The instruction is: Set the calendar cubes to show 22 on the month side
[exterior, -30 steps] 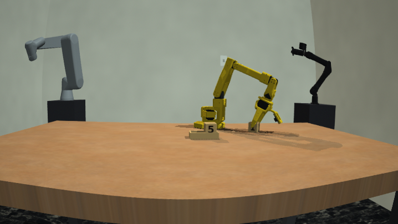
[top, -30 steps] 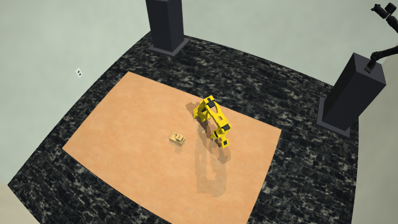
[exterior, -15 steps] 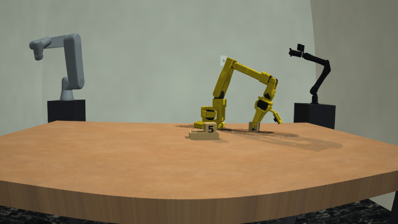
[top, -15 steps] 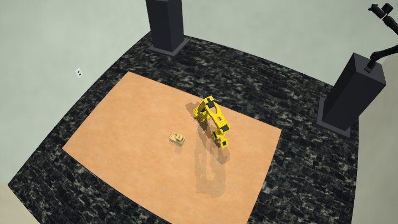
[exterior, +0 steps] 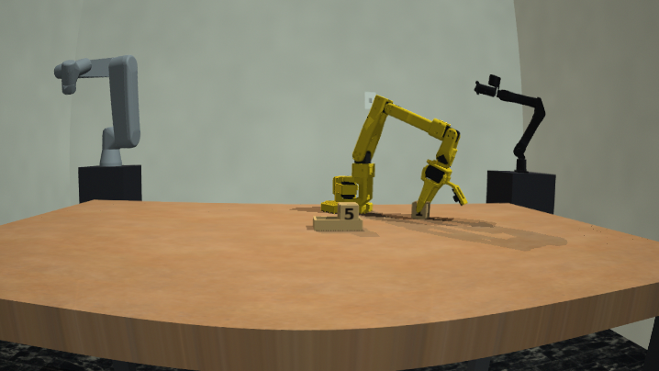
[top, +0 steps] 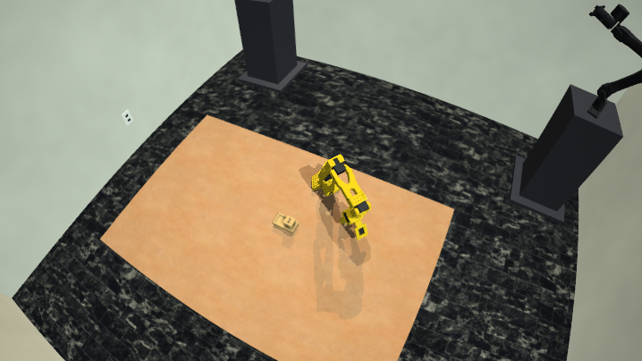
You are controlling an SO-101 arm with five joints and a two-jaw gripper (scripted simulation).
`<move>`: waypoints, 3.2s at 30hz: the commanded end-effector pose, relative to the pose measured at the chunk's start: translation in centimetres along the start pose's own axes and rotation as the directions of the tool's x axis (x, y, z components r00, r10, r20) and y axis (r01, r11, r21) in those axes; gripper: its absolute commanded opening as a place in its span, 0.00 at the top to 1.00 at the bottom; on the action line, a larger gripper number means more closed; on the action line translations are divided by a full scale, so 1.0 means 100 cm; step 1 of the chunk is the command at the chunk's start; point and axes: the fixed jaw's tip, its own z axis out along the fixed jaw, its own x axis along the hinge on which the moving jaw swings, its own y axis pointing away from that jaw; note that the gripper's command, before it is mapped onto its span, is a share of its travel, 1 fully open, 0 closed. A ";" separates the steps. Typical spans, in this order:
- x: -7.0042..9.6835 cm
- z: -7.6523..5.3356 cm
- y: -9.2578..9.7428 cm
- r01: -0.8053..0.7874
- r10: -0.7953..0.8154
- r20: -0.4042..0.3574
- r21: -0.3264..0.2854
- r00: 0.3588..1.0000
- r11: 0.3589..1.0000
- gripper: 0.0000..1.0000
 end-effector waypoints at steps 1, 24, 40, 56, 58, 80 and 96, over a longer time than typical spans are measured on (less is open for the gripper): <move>-0.005 -0.005 -0.001 0.001 -0.001 0.040 -0.006 0.999 1.000 0.84; -0.002 -0.015 -0.001 0.001 0.000 0.102 -0.009 0.995 1.000 1.00; 0.015 -0.050 0.000 0.002 0.009 0.379 -0.028 0.925 1.000 1.00; 0.017 -0.053 0.000 0.003 0.010 0.409 -0.031 0.912 1.000 1.00; 0.017 -0.053 0.000 0.003 0.010 0.409 -0.031 0.912 1.000 1.00; 0.007 -0.054 -0.001 0.009 0.015 0.562 -0.041 0.827 0.999 1.00; -0.003 -0.057 -0.002 0.018 0.024 0.732 -0.049 0.681 0.999 1.00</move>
